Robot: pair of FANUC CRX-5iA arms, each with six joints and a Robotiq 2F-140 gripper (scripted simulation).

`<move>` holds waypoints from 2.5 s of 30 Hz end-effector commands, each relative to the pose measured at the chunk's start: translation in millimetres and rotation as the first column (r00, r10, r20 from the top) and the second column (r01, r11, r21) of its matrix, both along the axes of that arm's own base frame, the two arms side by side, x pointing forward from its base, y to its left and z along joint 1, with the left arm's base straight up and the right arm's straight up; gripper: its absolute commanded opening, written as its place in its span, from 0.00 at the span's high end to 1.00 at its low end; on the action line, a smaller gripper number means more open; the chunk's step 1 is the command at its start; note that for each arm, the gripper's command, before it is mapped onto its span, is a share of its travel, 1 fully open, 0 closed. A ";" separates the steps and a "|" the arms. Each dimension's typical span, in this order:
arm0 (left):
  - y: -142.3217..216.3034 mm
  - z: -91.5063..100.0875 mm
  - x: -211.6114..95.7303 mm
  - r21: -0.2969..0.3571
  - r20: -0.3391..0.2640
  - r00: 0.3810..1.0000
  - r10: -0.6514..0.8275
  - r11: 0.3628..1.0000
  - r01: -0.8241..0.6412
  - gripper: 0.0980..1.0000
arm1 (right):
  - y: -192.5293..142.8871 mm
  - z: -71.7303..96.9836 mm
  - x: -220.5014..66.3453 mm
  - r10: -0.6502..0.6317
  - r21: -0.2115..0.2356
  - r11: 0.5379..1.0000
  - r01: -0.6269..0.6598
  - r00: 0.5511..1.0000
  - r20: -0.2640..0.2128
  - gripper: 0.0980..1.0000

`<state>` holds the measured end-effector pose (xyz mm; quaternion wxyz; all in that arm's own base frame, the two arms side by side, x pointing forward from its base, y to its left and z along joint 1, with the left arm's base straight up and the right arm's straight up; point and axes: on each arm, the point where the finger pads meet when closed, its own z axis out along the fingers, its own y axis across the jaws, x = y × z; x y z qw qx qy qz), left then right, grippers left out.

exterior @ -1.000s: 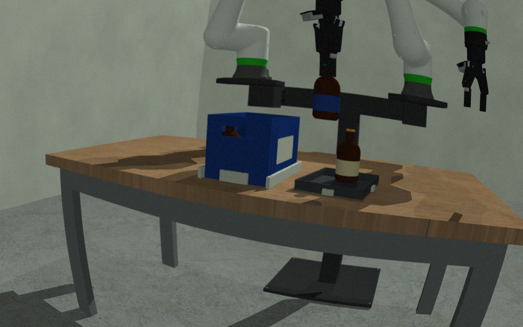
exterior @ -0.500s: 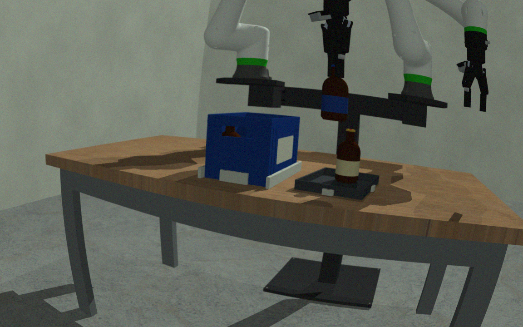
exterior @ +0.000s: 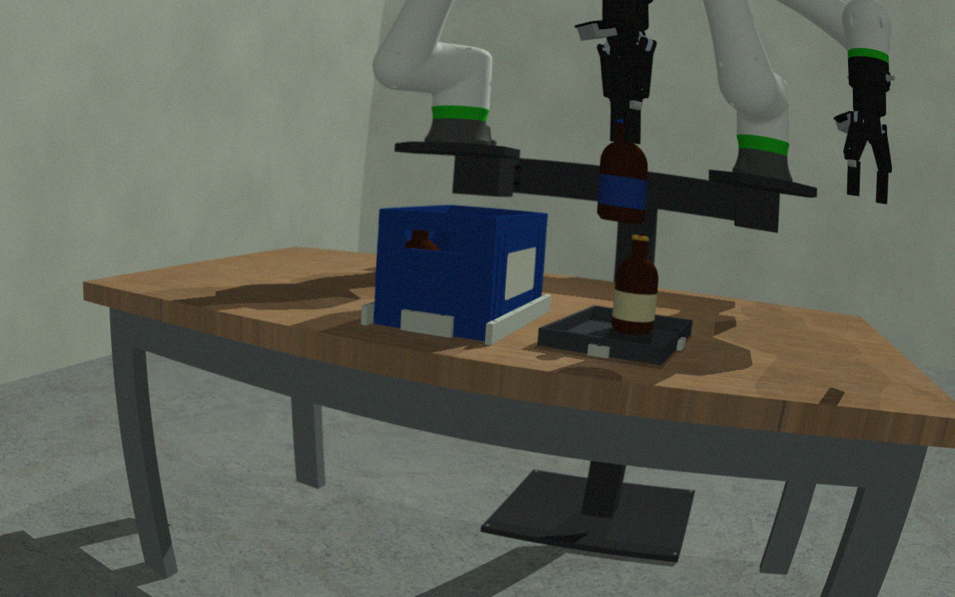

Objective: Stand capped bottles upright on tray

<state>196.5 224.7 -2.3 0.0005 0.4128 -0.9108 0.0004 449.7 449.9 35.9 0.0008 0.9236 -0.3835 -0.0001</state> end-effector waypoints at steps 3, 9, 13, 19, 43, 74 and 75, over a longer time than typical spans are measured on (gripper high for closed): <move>0.5 0.5 0.4 0.001 0.001 1.000 0.000 1.000 0.000 0.00 | 2.1 1.3 1.1 0.001 0.003 1.000 -0.001 1.000 0.003 1.00; 0.5 0.5 0.4 0.001 0.001 1.000 0.000 1.000 0.000 0.00 | 4.3 1.3 1.1 0.001 0.003 1.000 -0.001 1.000 0.002 1.00; 0.5 0.5 0.4 0.001 0.001 1.000 0.000 1.000 0.000 0.00 | 6.0 1.4 1.2 0.001 0.003 1.000 -0.001 1.000 0.002 1.00; 0.5 0.5 0.4 0.001 0.001 1.000 0.000 1.000 0.000 0.00 | 4.4 -10.6 1.2 0.001 0.003 1.000 -0.001 1.000 0.002 1.00; 0.5 0.5 0.4 0.001 0.001 1.000 0.000 1.000 0.000 0.00 | 3.3 -47.5 1.3 0.001 0.003 1.000 -0.001 1.000 0.002 1.00; 0.5 0.5 0.4 0.001 0.001 1.000 0.000 1.000 0.000 0.00 | 3.6 -95.4 1.4 0.001 0.003 1.000 -0.001 1.000 0.002 1.00; 0.5 0.5 0.4 0.001 0.001 1.000 0.000 1.000 0.000 0.00 | 3.6 -97.4 1.4 0.001 0.003 1.000 -0.001 1.000 0.002 1.00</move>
